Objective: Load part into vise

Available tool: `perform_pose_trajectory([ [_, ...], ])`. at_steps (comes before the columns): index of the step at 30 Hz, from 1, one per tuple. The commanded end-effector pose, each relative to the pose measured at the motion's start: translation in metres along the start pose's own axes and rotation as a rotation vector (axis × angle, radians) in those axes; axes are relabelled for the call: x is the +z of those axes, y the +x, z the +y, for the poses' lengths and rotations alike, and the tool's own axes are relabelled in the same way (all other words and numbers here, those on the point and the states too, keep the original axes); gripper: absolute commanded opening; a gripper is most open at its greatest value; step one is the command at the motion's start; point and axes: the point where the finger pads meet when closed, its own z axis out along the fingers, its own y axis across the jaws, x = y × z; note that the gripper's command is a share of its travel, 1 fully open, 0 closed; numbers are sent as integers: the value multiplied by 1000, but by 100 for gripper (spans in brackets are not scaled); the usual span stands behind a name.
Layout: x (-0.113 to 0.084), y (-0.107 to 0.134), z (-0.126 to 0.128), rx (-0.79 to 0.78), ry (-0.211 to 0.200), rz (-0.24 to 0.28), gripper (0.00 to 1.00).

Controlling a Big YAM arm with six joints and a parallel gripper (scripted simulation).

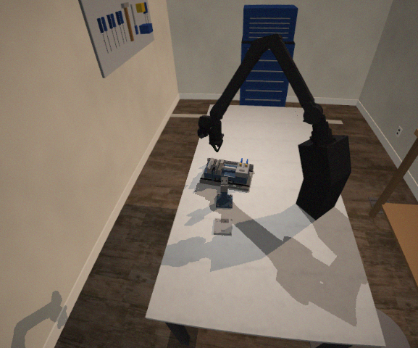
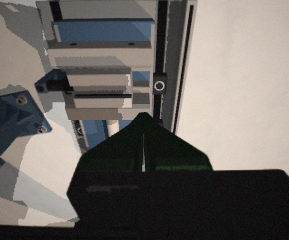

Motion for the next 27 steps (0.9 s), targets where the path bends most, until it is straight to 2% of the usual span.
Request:
perform_pose_trajectory([
  [1,-22,-7,2,7,2,-18,0],
  [3,-22,-7,2,7,2,-18,0],
  [4,-24,-12,-9,25,10,-27,0],
  [27,-26,-7,-3,15,5,-19,0],
])
